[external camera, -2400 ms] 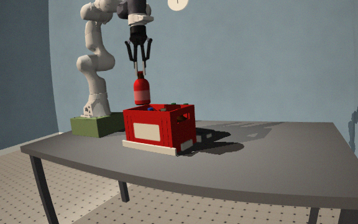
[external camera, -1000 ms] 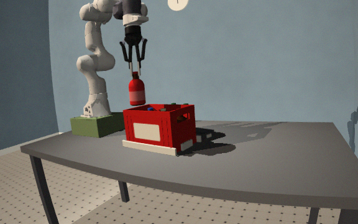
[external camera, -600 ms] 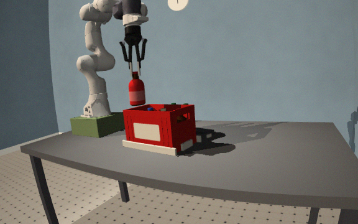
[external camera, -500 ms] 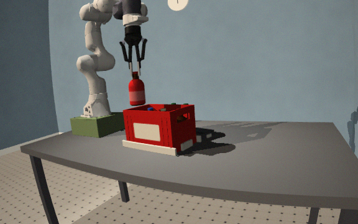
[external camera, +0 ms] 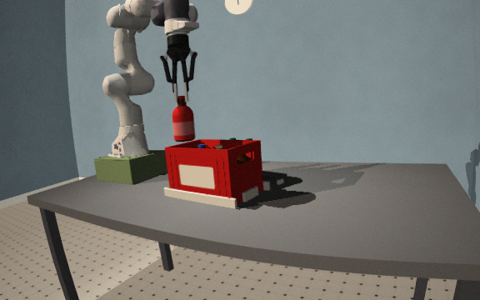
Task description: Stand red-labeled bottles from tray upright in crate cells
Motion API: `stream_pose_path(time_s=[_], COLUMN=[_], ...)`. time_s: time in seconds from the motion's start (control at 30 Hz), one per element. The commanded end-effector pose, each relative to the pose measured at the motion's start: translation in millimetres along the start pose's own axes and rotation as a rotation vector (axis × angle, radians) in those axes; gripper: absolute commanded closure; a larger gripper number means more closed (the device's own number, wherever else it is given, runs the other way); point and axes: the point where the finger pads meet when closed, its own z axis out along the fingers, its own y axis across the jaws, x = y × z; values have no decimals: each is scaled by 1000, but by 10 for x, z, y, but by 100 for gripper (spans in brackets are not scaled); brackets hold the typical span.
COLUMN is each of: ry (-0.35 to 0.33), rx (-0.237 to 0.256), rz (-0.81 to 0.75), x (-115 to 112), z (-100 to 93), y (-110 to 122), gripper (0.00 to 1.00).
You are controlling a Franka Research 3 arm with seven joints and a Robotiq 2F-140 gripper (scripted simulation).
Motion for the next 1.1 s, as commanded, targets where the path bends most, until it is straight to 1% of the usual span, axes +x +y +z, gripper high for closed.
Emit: stream_pose_path(time_s=[0.0,1.07], ry=[12,12], rx=[8,8], rz=[-1,-1], x=[37,89], z=[-46,-10], y=[-5,35], gripper=[100,100])
